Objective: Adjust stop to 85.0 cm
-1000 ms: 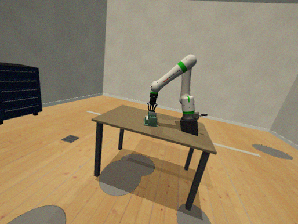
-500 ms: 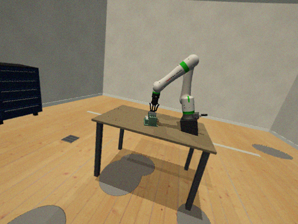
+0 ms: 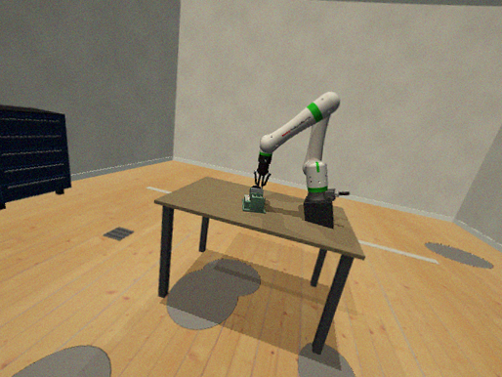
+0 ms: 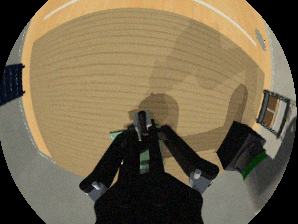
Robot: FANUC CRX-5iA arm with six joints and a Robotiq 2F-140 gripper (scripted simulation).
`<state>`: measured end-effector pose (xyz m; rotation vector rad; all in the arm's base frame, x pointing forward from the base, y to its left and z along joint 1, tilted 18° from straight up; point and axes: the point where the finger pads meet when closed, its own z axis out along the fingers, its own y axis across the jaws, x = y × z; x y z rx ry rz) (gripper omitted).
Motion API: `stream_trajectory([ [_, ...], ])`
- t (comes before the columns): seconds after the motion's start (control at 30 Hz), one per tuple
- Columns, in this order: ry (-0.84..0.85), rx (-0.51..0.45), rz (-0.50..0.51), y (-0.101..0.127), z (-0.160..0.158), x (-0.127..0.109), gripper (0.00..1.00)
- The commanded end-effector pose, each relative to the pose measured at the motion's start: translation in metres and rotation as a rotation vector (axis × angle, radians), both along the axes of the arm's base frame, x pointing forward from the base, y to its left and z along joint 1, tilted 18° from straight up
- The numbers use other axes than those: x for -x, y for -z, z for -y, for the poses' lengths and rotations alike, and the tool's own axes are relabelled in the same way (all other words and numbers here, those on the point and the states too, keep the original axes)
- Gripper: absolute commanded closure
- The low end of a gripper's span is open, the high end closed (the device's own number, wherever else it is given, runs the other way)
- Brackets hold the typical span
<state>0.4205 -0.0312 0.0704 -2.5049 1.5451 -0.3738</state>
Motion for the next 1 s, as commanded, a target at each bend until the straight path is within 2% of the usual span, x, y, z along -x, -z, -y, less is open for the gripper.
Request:
stream_trajectory([
  [0.0,0.0,0.0,0.0,-0.005,0.001,0.003,0.96],
  [0.43,0.0,0.0,0.0,-0.033,-0.002,0.005,0.96],
  [0.7,0.0,0.0,0.0,-0.048,-0.01,-0.007,0.96],
  [0.97,0.0,0.0,0.0,-0.051,-0.016,-0.02,0.96],
])
